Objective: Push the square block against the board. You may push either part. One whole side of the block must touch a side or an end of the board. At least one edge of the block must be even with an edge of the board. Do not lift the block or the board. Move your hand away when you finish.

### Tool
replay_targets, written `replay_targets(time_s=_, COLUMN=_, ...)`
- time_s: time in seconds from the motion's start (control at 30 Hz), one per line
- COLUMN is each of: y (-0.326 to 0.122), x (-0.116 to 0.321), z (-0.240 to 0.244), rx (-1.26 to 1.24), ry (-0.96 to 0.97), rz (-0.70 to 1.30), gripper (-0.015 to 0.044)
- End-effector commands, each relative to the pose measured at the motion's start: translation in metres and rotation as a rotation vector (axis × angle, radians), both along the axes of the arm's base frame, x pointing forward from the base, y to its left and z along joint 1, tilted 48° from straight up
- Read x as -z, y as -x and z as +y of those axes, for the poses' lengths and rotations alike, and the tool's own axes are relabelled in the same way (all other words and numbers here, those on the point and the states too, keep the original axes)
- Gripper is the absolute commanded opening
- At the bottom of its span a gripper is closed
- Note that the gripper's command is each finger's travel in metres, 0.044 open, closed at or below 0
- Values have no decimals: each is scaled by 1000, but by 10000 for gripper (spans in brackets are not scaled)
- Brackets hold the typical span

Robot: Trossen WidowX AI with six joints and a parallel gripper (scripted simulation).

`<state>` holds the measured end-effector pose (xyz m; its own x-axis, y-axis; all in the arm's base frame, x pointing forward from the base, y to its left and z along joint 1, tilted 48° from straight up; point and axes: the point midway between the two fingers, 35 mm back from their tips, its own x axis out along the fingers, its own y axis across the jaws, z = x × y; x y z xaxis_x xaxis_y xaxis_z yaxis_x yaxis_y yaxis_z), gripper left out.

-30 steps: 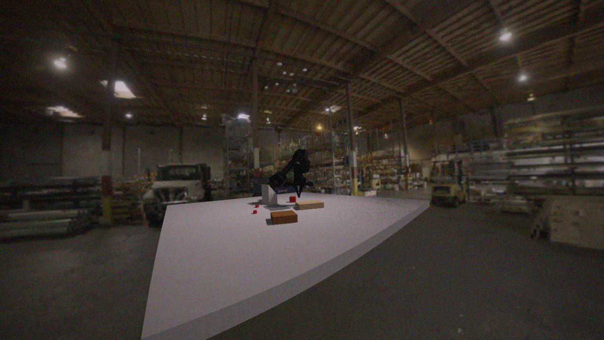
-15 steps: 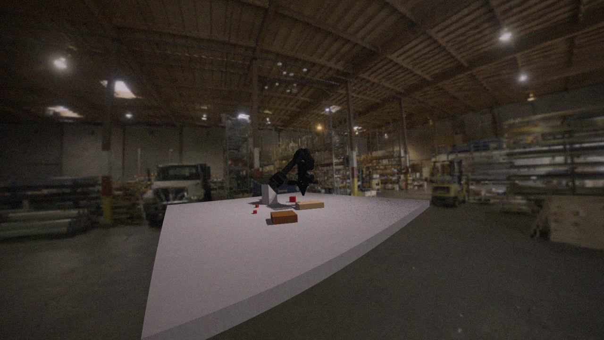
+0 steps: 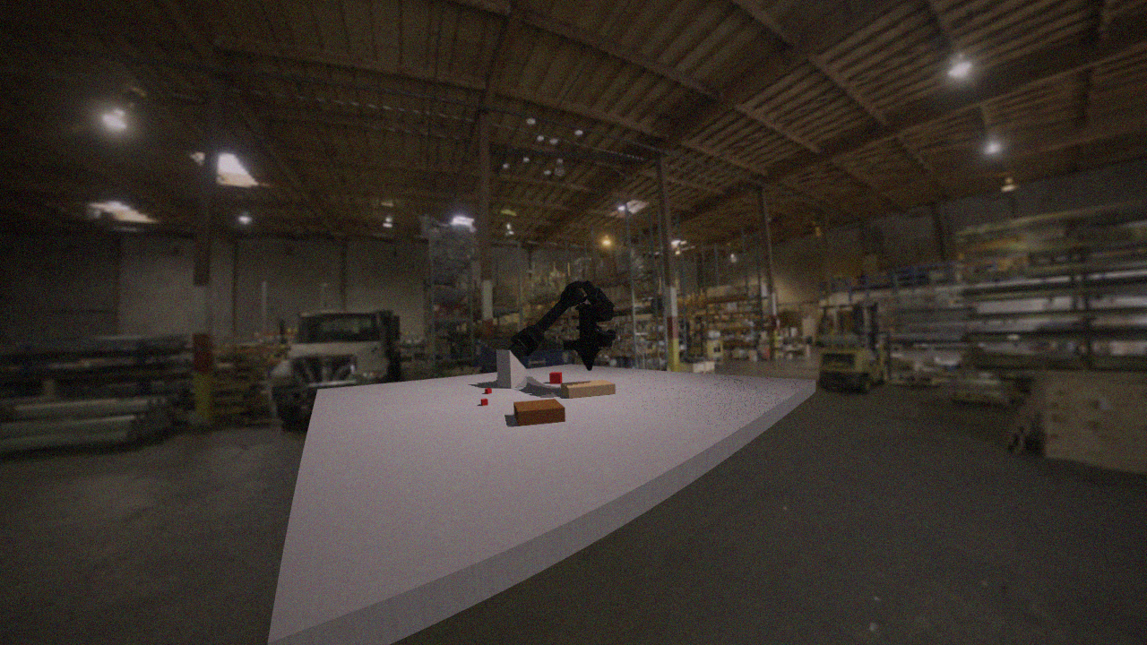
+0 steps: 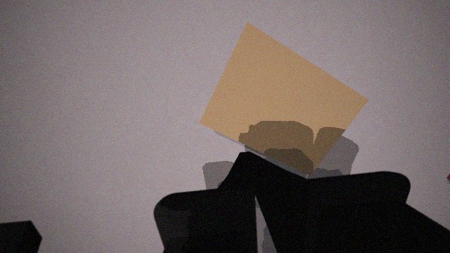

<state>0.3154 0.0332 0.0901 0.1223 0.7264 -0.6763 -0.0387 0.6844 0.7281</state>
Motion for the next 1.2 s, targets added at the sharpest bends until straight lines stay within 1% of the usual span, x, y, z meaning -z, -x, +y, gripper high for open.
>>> replay_targets(time_s=0.0, y=-11, x=-5, z=1, rx=-78, ry=12, rz=-89, gripper=0)
replay_targets(time_s=0.83, y=-80, x=-33, z=22, rx=-656, ry=113, rz=-712, gripper=0)
replay_targets(time_s=1.0, y=-82, x=-31, z=25, rx=-671, ry=116, rz=-728, gripper=0)
replay_targets(time_s=1.1, y=-87, x=-5, z=54, rx=-671, ry=115, rz=-729, gripper=0)
replay_targets(time_s=1.17, y=-88, x=3, z=64, rx=-670, ry=114, rz=-730, gripper=0)
